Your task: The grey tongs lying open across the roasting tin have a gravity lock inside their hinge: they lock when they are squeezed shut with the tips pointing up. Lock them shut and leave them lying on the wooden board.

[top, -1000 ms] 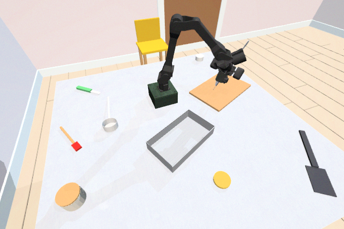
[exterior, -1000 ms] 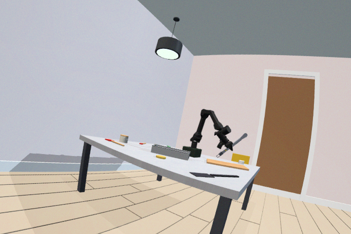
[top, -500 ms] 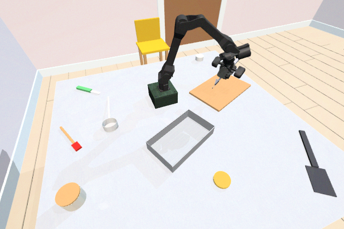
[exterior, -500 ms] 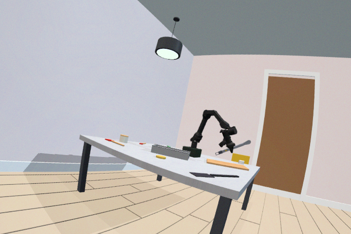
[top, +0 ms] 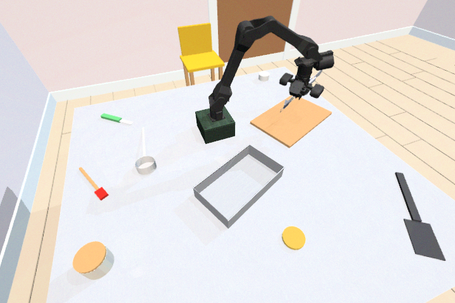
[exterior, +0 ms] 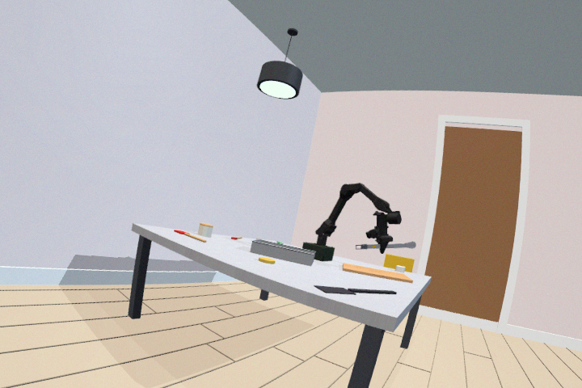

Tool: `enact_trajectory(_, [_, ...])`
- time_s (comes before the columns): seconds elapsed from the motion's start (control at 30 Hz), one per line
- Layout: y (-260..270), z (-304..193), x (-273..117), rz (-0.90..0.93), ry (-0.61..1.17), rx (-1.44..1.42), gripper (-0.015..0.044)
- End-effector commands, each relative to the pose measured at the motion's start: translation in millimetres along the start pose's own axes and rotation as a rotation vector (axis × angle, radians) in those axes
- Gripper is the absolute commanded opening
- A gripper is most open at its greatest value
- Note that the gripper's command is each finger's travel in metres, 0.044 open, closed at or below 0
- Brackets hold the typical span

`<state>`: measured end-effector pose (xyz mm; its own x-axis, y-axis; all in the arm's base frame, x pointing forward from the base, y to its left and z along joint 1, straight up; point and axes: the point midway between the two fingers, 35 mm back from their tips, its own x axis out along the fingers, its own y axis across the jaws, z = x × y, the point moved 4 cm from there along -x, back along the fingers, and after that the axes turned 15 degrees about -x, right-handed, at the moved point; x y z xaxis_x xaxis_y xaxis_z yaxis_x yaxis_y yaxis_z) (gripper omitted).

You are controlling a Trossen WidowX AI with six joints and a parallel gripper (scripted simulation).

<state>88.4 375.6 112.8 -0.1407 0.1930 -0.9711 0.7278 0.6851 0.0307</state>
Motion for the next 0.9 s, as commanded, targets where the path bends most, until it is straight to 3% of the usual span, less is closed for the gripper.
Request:
enact_trajectory(0.0, [0,-6,-6,0.001,-0.081,-0.031,-0.0150])
enact_trajectory(0.23, [-5,-11,-14,-0.015,-0.221,-0.073,-0.0150])
enact_trajectory(0.87, [-4,-8,0,-0.015,-0.225,-0.074,-0.0150])
